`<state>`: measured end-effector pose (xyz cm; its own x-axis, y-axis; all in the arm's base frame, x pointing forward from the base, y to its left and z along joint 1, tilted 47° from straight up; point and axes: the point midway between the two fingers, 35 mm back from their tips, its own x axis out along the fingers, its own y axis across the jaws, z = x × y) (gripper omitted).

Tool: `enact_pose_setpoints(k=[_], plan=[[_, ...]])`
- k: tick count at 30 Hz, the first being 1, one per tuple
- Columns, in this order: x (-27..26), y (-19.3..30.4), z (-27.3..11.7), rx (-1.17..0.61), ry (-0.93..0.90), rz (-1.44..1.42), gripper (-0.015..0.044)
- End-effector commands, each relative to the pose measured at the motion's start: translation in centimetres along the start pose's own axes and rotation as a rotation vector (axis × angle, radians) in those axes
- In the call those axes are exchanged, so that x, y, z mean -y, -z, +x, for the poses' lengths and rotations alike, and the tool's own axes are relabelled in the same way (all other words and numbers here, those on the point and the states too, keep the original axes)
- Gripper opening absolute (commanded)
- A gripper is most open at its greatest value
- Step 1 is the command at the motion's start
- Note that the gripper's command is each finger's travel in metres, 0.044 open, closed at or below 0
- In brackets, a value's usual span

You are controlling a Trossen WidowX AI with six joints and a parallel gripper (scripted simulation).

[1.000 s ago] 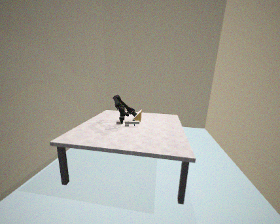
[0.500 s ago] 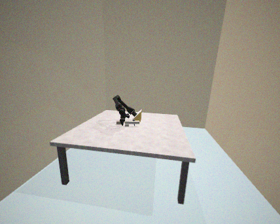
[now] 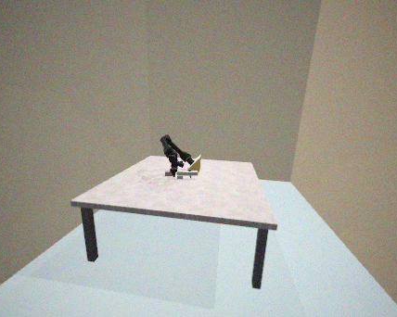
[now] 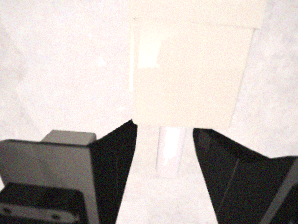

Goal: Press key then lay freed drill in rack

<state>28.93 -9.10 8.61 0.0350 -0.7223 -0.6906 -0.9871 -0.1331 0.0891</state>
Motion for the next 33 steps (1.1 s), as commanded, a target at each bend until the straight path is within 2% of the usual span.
enact_pose_setpoints(k=[1, 4, 33], plan=[[0.0, 0.0, 0.0, 0.0, 0.0, 0.001, 0.0072], [0.0, 0.0, 0.0, 0.0, 0.0, 0.001, 0.0], [0.0, 2.5, -0.1, -0.006, 0.0, -0.004, 0.0]])
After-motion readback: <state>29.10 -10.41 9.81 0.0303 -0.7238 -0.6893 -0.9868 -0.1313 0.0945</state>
